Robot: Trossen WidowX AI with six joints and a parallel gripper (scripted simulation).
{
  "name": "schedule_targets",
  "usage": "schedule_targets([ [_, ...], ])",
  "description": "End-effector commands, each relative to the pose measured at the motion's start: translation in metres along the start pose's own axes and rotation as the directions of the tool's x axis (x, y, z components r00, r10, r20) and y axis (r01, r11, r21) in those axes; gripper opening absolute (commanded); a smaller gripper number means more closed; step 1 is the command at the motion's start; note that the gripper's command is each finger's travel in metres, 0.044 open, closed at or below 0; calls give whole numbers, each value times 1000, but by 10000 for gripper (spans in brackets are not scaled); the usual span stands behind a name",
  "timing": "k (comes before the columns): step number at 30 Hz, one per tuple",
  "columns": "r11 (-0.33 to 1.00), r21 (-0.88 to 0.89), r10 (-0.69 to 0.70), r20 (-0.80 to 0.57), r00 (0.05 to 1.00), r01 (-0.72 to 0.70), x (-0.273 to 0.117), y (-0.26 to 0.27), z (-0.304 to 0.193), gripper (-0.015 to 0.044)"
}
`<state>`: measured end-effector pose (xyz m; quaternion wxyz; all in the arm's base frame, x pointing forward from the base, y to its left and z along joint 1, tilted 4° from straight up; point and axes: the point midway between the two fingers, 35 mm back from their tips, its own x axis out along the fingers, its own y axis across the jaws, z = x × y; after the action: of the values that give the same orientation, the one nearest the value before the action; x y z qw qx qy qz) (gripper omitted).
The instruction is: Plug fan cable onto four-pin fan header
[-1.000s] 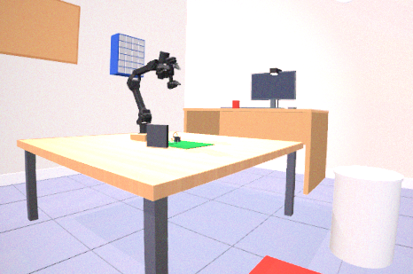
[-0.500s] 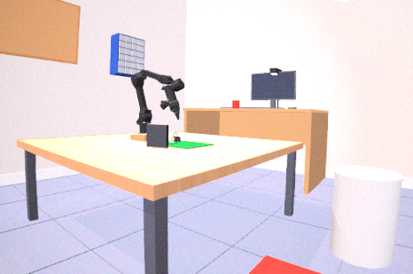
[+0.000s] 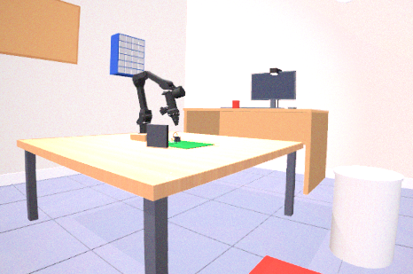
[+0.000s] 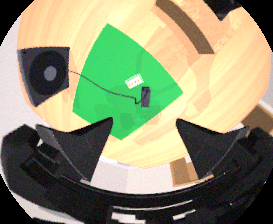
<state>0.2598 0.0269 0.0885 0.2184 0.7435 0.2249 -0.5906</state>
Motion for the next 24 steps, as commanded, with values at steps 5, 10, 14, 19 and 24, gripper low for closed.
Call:
schedule_targets([
  [5, 1000, 5, -16, 15, 1000, 16, 38, -5, 15, 440],
  [10, 1000, 5, -16, 15, 1000, 16, 43, -4, 16, 440],
  [14, 1000, 5, -16, 15, 1000, 16, 50, -4, 17, 440],
  [19, 1000, 5, -16, 16, 1000, 16, 58, -4, 19, 440],
  [24, 1000, 5, -16, 16, 1000, 16, 66, -5, 21, 440],
])
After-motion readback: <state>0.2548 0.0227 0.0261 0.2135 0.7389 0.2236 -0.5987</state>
